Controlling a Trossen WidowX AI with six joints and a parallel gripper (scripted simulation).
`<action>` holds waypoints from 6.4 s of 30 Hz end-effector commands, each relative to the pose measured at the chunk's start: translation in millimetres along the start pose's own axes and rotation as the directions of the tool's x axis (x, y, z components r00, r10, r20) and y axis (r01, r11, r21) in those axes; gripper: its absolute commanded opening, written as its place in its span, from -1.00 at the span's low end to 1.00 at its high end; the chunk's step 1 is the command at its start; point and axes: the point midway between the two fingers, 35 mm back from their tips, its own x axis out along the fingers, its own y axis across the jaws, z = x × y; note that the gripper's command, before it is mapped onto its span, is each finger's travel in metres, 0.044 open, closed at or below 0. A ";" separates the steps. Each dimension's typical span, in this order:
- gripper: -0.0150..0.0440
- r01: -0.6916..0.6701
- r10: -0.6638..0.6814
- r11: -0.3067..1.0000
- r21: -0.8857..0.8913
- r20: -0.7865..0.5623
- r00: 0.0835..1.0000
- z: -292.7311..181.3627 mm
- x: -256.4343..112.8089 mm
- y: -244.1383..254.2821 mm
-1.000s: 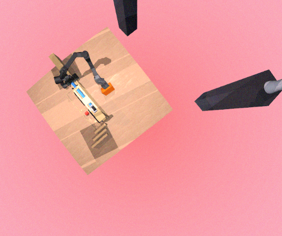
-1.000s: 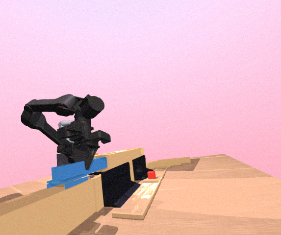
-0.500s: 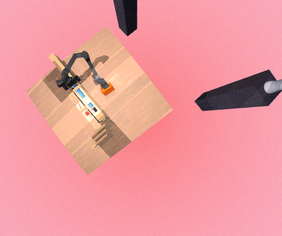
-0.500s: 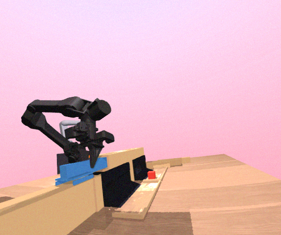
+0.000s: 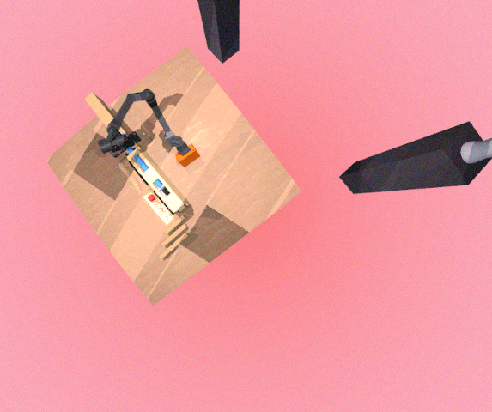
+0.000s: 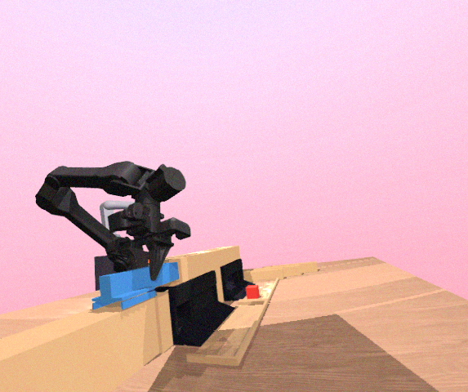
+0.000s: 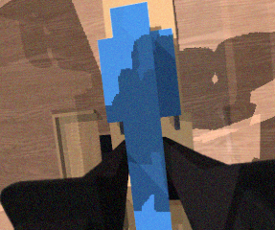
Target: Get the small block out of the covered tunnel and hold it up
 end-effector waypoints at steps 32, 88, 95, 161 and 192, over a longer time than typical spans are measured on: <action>1.00 -0.012 0.008 0.999 -0.053 -0.073 0.997 41.0 -12.8 7.3; -0.46 -0.011 0.008 0.999 -0.049 -0.070 0.998 33.2 8.4 4.6; -0.49 -0.011 0.007 0.999 -0.050 -0.074 0.997 12.4 5.5 4.3; 0.73 -0.020 0.017 0.999 -0.047 -0.079 0.997 9.4 1.6 3.7; -0.49 -0.022 0.017 0.998 -0.051 -0.081 0.997 -19.0 1.2 -0.4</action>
